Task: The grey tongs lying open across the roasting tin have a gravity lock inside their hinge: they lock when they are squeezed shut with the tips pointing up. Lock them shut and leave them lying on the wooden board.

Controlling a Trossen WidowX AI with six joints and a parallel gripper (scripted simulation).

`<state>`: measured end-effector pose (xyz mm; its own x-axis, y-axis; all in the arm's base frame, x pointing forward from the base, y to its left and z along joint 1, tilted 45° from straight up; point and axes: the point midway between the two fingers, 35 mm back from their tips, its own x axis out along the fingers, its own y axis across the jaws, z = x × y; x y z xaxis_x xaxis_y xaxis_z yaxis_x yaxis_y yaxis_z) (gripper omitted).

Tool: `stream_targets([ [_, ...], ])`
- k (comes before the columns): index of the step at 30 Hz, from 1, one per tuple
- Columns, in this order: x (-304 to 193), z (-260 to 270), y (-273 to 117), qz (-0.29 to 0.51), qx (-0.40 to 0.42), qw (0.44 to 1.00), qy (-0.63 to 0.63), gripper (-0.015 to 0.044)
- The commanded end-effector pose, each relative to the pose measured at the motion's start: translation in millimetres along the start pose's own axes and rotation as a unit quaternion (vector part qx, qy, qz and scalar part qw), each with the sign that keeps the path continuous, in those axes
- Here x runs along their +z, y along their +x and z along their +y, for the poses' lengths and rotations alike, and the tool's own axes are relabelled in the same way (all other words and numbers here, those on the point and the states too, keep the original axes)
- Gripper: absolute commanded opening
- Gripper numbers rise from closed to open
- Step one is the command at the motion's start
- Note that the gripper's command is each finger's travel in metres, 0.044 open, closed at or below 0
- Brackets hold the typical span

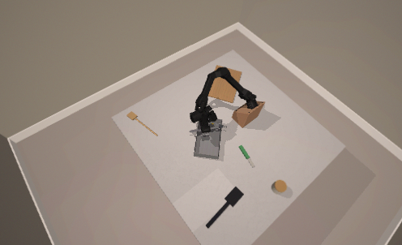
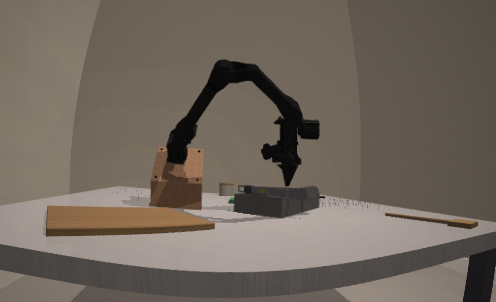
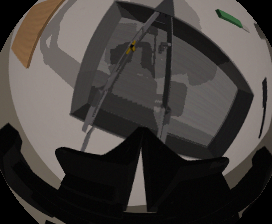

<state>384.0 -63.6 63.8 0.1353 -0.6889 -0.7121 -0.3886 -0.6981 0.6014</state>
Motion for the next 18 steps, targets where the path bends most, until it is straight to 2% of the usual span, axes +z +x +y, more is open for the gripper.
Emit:
stream_targets([
  [1, -0.1, -0.3, -0.1, 0.0, 0.0, 1.0, 0.0, -0.015],
  [17, -0.1, -0.3, -0.1, 0.0, 0.0, 1.0, 0.0, -0.015],
  [18, -0.3, -0.6, -2.6, 0.0, 0.0, 1.0, 0.0, -0.0124],
])
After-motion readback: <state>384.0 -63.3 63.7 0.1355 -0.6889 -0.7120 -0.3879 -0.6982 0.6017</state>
